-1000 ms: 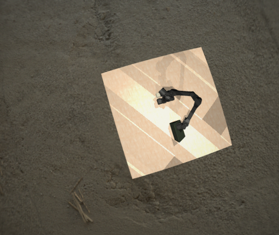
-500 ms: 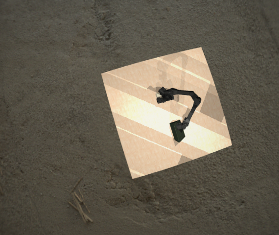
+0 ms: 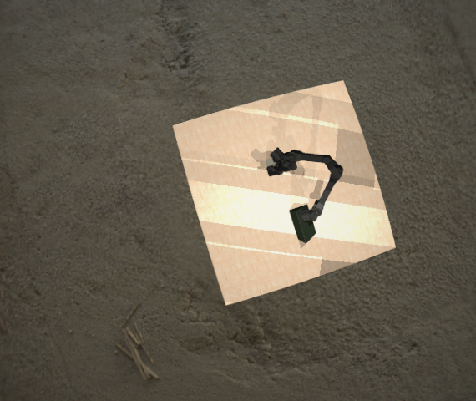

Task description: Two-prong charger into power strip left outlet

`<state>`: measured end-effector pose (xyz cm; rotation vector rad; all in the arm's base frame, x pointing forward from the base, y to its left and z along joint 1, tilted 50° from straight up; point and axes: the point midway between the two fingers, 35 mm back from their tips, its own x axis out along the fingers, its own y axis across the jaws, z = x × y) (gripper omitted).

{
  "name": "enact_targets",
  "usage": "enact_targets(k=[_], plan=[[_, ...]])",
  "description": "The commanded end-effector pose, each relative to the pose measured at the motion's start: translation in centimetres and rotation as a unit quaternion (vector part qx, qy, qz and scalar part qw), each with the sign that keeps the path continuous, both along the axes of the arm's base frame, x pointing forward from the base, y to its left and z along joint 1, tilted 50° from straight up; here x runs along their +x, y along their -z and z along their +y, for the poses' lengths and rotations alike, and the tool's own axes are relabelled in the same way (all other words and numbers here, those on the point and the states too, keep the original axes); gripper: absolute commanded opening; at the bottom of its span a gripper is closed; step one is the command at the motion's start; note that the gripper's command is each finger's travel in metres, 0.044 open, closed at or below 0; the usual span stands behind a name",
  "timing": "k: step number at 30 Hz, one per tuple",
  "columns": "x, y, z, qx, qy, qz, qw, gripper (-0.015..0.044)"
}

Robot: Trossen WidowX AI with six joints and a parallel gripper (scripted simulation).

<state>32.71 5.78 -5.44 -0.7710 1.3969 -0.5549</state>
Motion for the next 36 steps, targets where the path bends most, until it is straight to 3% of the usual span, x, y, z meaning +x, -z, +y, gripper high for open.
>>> enact_targets(k=[1, 36], plan=[[0.16, -0.07, 0.01, -0.002, -0.002, 0.0, 1.0, 0.0], [0.76, -0.12, 0.13, -0.002, -0.002, 0.0, 1.0, 0.0]])
